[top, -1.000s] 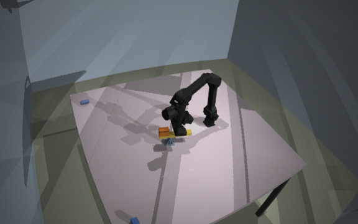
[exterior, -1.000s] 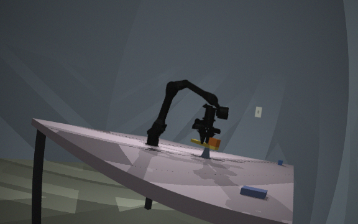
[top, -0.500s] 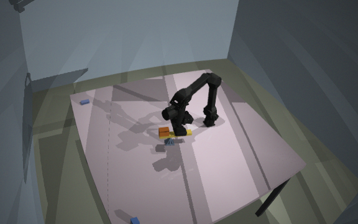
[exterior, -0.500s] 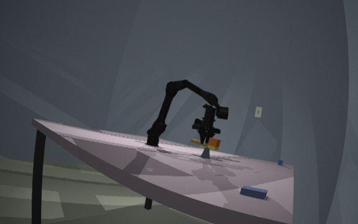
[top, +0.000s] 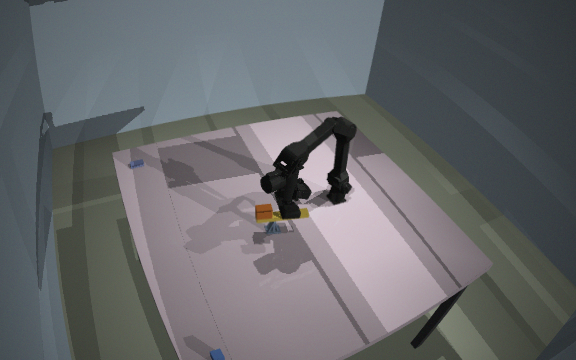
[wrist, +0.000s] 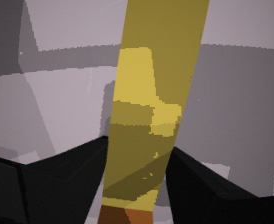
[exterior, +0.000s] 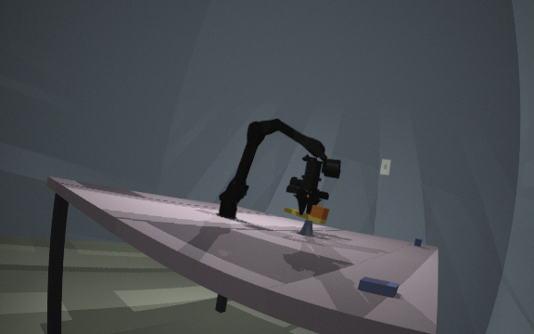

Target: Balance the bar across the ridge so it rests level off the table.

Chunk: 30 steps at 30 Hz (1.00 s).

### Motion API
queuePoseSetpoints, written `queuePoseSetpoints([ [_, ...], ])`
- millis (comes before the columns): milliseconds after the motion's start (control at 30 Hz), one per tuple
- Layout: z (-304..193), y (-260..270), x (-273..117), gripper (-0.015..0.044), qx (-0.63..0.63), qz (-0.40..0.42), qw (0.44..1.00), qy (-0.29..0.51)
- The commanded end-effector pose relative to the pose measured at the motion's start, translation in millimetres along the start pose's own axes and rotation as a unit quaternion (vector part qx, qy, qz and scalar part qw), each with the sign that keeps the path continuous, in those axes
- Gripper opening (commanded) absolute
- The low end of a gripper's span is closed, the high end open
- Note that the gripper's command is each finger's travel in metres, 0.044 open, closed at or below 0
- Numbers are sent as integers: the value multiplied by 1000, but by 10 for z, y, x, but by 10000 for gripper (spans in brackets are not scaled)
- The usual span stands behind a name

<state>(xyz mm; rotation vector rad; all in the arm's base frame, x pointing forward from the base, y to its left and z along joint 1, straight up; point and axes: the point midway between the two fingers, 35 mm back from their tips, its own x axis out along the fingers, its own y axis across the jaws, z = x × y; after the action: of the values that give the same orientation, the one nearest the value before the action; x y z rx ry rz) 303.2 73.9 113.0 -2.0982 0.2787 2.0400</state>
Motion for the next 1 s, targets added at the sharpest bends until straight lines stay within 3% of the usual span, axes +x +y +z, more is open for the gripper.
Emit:
queuePoseSetpoints([
  [0,0,-3,6,0,-2,-1,1000,1],
  [967,5,-2,30,0,-2,-1,1000,0],
])
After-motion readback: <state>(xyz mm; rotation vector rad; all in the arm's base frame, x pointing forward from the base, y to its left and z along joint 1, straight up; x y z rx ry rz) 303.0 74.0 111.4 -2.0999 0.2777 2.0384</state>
